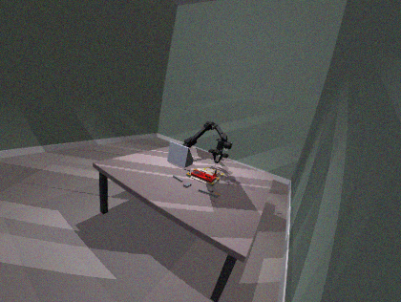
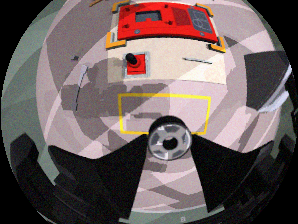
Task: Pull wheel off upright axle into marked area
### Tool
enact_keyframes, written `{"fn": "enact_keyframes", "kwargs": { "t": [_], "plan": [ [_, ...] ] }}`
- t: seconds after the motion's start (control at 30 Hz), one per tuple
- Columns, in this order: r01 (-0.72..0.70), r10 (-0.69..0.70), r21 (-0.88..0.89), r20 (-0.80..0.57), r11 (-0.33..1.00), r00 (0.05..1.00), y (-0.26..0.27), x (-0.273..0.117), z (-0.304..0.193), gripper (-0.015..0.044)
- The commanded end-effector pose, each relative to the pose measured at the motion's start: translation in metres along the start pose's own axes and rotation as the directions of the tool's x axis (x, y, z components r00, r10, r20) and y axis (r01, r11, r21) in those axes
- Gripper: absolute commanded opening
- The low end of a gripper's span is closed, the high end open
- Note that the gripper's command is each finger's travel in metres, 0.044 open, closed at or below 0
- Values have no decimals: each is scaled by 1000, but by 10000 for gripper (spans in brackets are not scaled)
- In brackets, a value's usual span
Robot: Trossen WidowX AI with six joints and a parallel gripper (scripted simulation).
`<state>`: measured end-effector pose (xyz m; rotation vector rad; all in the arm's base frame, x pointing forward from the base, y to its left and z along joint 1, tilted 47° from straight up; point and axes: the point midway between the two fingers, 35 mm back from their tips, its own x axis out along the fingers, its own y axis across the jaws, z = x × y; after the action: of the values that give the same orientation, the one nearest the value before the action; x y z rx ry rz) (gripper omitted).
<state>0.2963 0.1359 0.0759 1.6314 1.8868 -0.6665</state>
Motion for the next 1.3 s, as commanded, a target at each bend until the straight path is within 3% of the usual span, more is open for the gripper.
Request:
{"fn": "enact_keyframes", "kwargs": {
  "t": [0.0,0.47,0.97,1.17,1.27],
  "plan": [
    [1,-1,2,-5,1000,1000,-7,0,-9,0],
    [1,-1,2,-4,1000,1000,-7,25,-9,0],
    [1,-1,2,-8,1000,1000,-8,101,-10,0],
    [2,-1,2,-9,1000,1000,-8,104,-11,0],
    [3,-3,-4,-12,1000,1000,-8,101,-12,79]
  ]
}}
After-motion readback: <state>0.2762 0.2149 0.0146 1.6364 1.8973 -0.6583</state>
